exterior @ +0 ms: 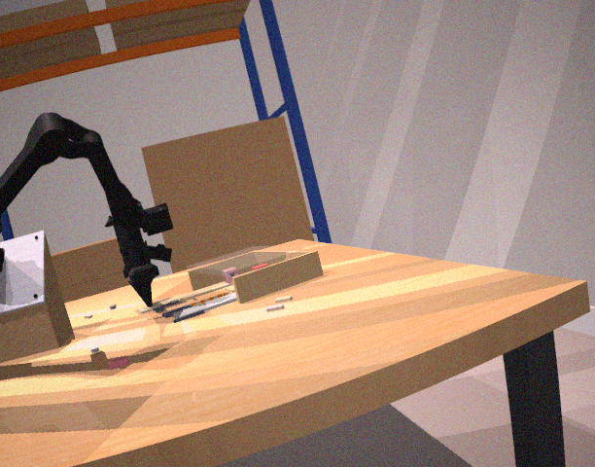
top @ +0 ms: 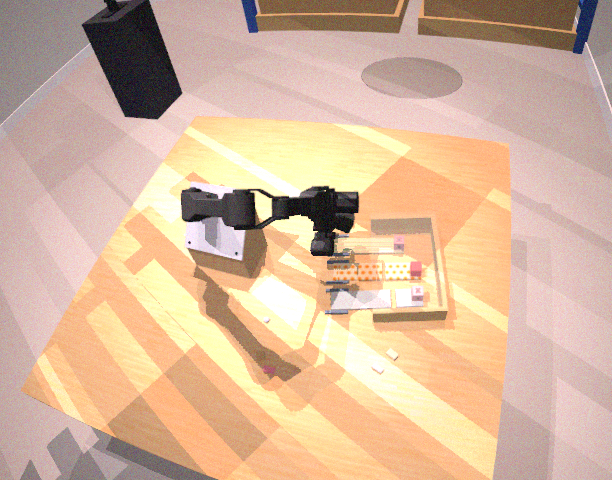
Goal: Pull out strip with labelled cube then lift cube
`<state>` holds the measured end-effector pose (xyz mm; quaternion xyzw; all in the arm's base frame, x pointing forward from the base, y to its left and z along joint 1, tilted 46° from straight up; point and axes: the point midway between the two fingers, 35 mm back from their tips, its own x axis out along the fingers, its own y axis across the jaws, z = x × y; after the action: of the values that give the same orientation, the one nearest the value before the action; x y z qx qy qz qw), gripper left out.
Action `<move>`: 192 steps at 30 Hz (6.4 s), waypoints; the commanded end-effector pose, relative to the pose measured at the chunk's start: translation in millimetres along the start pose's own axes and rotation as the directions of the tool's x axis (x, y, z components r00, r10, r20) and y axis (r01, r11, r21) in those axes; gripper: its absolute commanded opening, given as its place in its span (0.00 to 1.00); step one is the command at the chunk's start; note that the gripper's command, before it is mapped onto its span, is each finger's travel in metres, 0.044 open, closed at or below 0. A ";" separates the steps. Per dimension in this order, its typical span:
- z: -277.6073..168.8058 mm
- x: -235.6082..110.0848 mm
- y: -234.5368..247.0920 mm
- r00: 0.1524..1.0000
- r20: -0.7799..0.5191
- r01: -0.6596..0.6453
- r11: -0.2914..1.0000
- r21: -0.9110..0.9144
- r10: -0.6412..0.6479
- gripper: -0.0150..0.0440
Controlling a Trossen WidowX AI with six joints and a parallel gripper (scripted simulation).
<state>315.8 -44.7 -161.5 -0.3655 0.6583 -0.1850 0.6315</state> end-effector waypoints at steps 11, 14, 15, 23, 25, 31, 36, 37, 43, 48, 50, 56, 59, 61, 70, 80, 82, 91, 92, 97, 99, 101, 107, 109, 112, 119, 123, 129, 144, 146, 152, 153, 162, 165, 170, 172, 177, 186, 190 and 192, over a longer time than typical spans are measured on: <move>-28.9 4.1 -0.6 1.000 -0.021 0.003 1.000 -0.016 -0.004 0.25; -33.4 4.1 -0.8 1.000 -0.022 0.003 1.000 -0.016 -0.004 0.25; -34.8 4.1 -0.8 1.000 -0.022 0.003 1.000 -0.016 -0.004 0.25; -46.3 3.9 -1.3 1.000 -0.022 0.003 1.000 -0.016 -0.004 0.25; -49.1 3.9 -1.4 1.000 -0.022 0.003 1.000 -0.017 -0.004 0.25; -58.2 3.7 -1.8 1.000 -0.023 0.003 1.000 -0.017 -0.004 0.25; -65.7 3.6 -2.1 1.000 -0.023 0.003 1.000 -0.017 -0.004 0.25; -67.2 3.6 -2.2 1.000 -0.023 0.003 1.000 -0.017 -0.004 0.25; -75.8 3.5 -2.6 1.000 -0.024 0.003 1.000 -0.018 -0.004 0.25; -82.8 3.4 -2.9 1.000 -0.024 0.003 1.000 -0.018 -0.004 0.25; -85.5 3.3 -3.0 1.000 -0.024 0.003 1.000 -0.018 -0.004 0.25; -93.5 3.2 -3.3 1.000 -0.024 0.003 1.000 -0.019 -0.004 0.25; -97.6 3.1 -3.5 1.000 -0.024 0.003 1.000 -0.019 -0.004 0.25; -100.4 3.1 -3.7 1.000 -0.025 0.003 1.000 -0.019 -0.004 0.25; -111.1 2.9 -4.2 1.000 -0.025 0.003 1.000 -0.019 -0.004 0.25; -123.3 2.6 -4.7 1.000 -0.026 0.003 1.000 -0.020 -0.004 0.25; -124.9 2.6 -4.8 1.000 -0.026 0.003 1.000 -0.020 -0.004 0.25; -134.2 2.4 -5.3 1.000 -0.026 0.003 1.000 -0.020 -0.004 0.25; -135.4 2.4 -5.3 1.000 -0.026 0.003 1.000 -0.021 -0.004 0.25; -139.1 2.3 -5.5 1.000 -0.026 0.003 1.000 -0.021 -0.004 0.25; -139.1 2.3 -5.5 1.000 -0.026 0.003 1.000 -0.021 -0.004 0.25; -139.1 2.3 -5.5 1.000 -0.026 0.003 1.000 -0.021 -0.004 0.25; -139.1 2.3 -5.5 1.000 -0.026 0.003 1.000 -0.021 -0.004 0.25; -139.1 2.3 -5.5 1.000 -0.026 0.003 1.000 -0.021 -0.004 0.25; -139.1 2.3 -5.5 1.000 -0.026 0.003 1.000 -0.021 -0.004 0.25; -139.1 2.3 -5.5 1.000 -0.026 0.003 1.000 -0.021 -0.004 0.25; -139.1 2.3 -5.5 1.000 -0.026 0.003 1.000 -0.021 -0.004 0.25; -139.1 2.3 -5.5 1.000 -0.026 0.003 1.000 -0.021 -0.004 0.25; -124.8 -25.9 -3.5 1.000 -0.012 -0.003 1.000 -0.014 0.003 0.25; -124.8 -40.5 -4.2 1.000 -0.023 0.000 1.000 -0.018 -0.001 0.25; -127.6 -42.5 -6.6 1.000 -0.024 0.001 1.000 -0.019 -0.002 0.25; -125.9 -42.3 -6.5 1.000 -0.024 0.001 1.000 -0.016 -0.002 0.30; -88.5 -43.8 -7.6 1.000 -0.023 0.002 1.000 0.015 -0.002 0.70; -77.3 -44.8 -8.0 1.000 -0.022 0.002 1.000 0.015 -0.002 0.83; -58.9 -46.4 -8.3 1.000 -0.022 0.002 1.000 0.016 -0.002 1.00; -51.5 -47.1 -8.4 1.000 -0.021 0.002 1.000 0.016 -0.002 1.00; -32.6 -48.8 -8.7 1.000 -0.020 0.002 1.000 0.017 -0.002 1.00; 0.9 -51.9 -8.7 1.000 -0.019 0.002 1.000 0.018 -0.001 1.00; 16.0 -53.3 -8.5 1.000 -0.018 0.002 1.000 0.019 -0.001 1.00; 23.5 -54.0 -8.4 1.000 -0.018 0.002 1.000 0.019 -0.001 1.00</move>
<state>326.3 -9.9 -120.5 -0.3576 0.6619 -0.1968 0.6286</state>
